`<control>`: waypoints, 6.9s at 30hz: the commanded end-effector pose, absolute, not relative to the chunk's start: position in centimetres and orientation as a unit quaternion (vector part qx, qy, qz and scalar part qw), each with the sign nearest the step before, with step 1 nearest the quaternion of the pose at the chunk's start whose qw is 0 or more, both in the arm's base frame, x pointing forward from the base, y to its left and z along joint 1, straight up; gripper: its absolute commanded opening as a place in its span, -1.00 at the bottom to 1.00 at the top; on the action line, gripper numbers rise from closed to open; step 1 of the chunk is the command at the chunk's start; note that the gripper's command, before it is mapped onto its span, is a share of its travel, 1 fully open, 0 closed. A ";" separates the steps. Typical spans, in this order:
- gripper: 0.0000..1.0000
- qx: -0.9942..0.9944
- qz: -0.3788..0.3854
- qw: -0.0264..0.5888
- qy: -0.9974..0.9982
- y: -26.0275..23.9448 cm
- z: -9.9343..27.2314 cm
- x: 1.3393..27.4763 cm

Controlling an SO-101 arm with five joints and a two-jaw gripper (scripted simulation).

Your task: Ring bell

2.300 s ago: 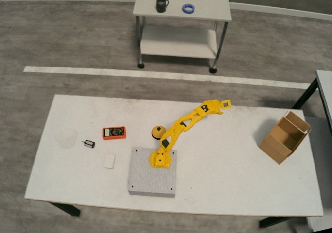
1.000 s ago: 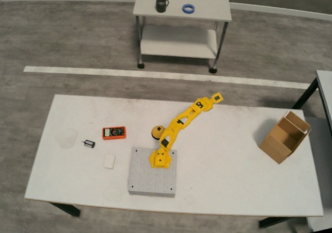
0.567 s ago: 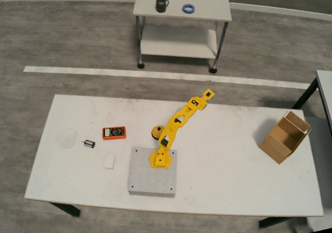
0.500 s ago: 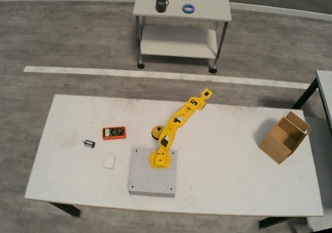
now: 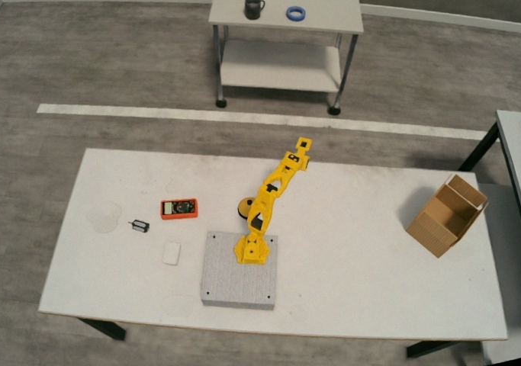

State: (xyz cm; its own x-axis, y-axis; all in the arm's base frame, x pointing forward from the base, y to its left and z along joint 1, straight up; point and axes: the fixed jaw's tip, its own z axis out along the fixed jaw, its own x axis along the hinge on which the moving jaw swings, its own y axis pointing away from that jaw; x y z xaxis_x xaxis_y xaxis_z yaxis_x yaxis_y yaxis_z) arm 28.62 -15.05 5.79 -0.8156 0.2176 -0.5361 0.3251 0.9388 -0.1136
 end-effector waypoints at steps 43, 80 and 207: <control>-1.00 -0.518 -0.051 0.070 0.851 -1.4 2.2 21.8; -1.00 -0.728 -0.004 0.004 0.686 1.4 1.3 17.4; -1.00 -0.746 0.009 -0.010 0.666 1.7 -2.3 16.6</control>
State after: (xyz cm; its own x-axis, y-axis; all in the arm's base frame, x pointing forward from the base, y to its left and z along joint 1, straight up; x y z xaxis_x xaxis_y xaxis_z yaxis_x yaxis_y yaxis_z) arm 17.09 1.55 -1.77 0.0920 -0.9958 0.0013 -0.9958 -0.0920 0.0032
